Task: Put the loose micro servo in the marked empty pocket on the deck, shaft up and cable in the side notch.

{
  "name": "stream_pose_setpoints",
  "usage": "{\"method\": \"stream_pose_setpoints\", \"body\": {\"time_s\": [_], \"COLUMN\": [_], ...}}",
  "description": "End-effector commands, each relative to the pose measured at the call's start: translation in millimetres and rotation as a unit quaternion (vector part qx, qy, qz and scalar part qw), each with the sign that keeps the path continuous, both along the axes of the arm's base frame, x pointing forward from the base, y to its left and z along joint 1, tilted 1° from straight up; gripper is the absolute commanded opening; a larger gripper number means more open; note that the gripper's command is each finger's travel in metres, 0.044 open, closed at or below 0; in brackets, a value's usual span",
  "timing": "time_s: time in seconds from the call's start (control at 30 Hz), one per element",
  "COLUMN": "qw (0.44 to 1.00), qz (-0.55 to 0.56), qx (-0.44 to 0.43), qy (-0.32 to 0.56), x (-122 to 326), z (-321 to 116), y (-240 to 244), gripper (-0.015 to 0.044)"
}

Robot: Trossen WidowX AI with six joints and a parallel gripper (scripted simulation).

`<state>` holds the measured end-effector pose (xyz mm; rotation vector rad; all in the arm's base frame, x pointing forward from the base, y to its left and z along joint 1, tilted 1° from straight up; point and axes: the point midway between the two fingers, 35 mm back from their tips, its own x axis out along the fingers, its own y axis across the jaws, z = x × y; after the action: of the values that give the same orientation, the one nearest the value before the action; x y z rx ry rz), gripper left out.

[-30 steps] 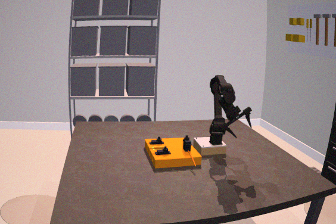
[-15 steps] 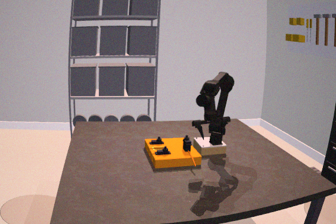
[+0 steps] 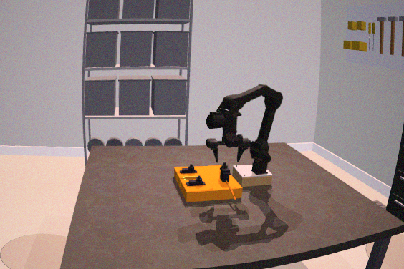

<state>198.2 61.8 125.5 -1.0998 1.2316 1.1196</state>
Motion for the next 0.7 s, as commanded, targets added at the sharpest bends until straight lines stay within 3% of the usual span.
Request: {"method": "stream_pose_setpoints", "body": {"time_s": [0.0,0.67], "qw": [1.0,1.0], "qz": [0.008,0.008], "qx": [-0.008,-0.008], "qy": [0.002,0.002], "x": [2,3], "z": [-1,-38], "y": [-5,-5], "gripper": [0.044,0.044]}}
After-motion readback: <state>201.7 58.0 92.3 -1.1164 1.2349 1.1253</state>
